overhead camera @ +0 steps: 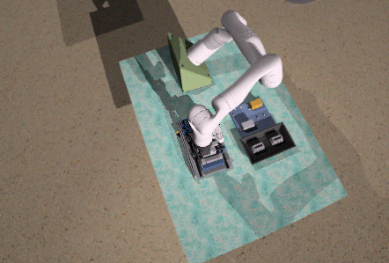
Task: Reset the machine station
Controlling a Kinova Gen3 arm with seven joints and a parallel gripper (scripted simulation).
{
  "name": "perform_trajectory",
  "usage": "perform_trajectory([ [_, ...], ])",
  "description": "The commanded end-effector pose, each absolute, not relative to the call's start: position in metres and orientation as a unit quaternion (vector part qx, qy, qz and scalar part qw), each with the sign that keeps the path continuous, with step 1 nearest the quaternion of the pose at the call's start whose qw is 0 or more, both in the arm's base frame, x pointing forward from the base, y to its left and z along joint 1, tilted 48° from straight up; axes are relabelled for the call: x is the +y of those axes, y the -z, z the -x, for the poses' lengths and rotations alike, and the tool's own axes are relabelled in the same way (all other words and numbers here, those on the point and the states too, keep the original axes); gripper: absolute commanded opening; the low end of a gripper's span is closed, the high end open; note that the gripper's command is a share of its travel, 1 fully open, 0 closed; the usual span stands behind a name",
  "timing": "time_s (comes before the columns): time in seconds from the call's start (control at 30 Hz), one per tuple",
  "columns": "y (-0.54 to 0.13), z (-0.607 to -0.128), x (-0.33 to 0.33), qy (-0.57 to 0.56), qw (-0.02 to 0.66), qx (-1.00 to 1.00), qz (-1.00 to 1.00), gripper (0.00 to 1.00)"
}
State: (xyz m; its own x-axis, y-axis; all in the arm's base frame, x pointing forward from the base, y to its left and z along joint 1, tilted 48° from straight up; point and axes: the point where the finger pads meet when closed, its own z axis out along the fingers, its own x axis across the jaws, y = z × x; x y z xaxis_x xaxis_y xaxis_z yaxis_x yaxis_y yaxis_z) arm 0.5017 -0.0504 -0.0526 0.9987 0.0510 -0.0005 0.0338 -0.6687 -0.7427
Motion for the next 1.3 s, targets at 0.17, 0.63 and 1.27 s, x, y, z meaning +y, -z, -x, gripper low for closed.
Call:
perform_trajectory([
  [0.17,0.0556,-0.5017,-0.047,-0.008,0.406,-0.028,0.913,0.0],
  [0.63,0.0588,-0.5014,-0.0437,-0.008,0.406,-0.028,0.913,0.0],
  [1.27,0.0629,-0.5011,-0.0393,-0.008,0.406,-0.028,0.913,0.0],
])
